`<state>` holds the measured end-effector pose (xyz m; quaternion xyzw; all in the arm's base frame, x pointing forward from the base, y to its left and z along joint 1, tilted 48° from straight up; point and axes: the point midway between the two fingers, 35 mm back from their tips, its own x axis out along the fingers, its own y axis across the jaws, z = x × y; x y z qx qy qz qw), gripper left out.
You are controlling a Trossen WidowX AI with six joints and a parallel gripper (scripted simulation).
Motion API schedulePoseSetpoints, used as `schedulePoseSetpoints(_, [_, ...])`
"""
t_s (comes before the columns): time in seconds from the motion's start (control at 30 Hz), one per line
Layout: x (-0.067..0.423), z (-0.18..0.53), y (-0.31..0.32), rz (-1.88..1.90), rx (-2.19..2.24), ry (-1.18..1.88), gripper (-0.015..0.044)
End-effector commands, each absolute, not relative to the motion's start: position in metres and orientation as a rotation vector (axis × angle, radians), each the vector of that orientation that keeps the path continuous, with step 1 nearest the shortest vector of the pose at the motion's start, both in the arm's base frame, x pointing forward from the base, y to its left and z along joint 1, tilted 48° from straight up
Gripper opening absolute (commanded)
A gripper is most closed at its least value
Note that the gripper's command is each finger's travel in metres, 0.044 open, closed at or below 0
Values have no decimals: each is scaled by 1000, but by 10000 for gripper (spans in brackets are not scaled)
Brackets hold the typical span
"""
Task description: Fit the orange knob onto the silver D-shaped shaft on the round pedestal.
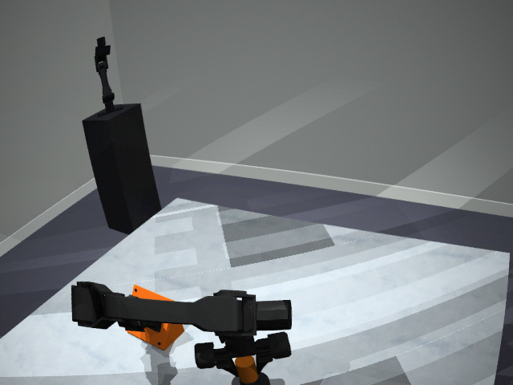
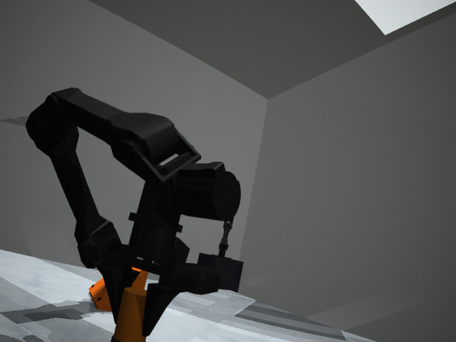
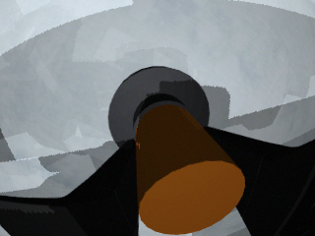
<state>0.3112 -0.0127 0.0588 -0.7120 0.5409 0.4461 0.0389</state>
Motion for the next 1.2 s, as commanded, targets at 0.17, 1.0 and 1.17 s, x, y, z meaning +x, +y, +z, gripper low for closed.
schedulePoseSetpoints(0.17, [311, 58, -14, 1354, -2176, 1663, 0])
schedulePoseSetpoints(1.0, [311, 58, -14, 1354, -2176, 1663, 440])
schedulePoseSetpoints(1.17, [314, 79, 12, 1356, -2174, 1656, 440])
